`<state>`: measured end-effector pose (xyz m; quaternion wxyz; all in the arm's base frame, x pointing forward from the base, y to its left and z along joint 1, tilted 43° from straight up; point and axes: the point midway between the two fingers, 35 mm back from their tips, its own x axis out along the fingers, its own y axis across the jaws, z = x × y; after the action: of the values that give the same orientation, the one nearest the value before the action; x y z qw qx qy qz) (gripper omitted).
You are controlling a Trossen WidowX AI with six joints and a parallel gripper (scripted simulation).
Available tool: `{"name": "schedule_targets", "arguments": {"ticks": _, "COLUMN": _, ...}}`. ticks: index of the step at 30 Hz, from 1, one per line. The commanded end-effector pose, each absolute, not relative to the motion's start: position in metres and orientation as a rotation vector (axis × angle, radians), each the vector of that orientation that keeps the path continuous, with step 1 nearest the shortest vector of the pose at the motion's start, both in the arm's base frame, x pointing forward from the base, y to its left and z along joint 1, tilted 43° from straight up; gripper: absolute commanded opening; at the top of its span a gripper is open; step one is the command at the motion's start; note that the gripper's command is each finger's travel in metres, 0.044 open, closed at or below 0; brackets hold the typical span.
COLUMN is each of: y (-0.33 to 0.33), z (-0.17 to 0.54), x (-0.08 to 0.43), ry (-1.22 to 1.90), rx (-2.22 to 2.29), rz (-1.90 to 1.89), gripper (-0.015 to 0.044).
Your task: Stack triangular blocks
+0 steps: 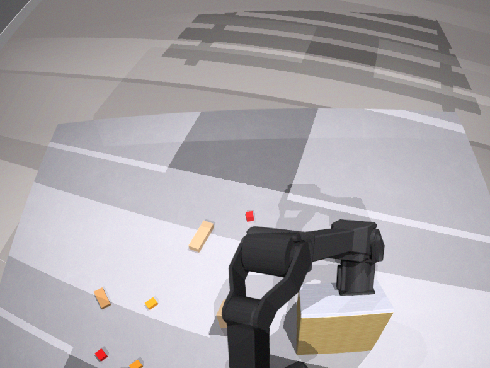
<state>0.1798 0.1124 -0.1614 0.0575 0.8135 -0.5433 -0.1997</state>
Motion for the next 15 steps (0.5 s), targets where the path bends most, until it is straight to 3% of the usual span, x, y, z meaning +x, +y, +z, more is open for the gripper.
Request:
{"name": "schedule_targets", "arguments": {"ticks": 1, "y": 0.1191, "z": -0.1670, "x": 0.1772, "ry": -1.596, "rx": 2.459, "rz": -0.467, "gripper": 0.0000}}
{"name": "schedule_targets", "arguments": {"ticks": 2, "y": 0.1202, "z": -0.1683, "x": 0.1762, "ry": -1.589, "rx": 2.449, "rz": -0.452, "gripper": 0.0000}}
{"name": "schedule_targets", "arguments": {"ticks": 15, "y": 0.1143, "z": -0.1642, "x": 0.1778, "ry": -1.627, "rx": 2.455, "rz": -0.542, "gripper": 0.0341}}
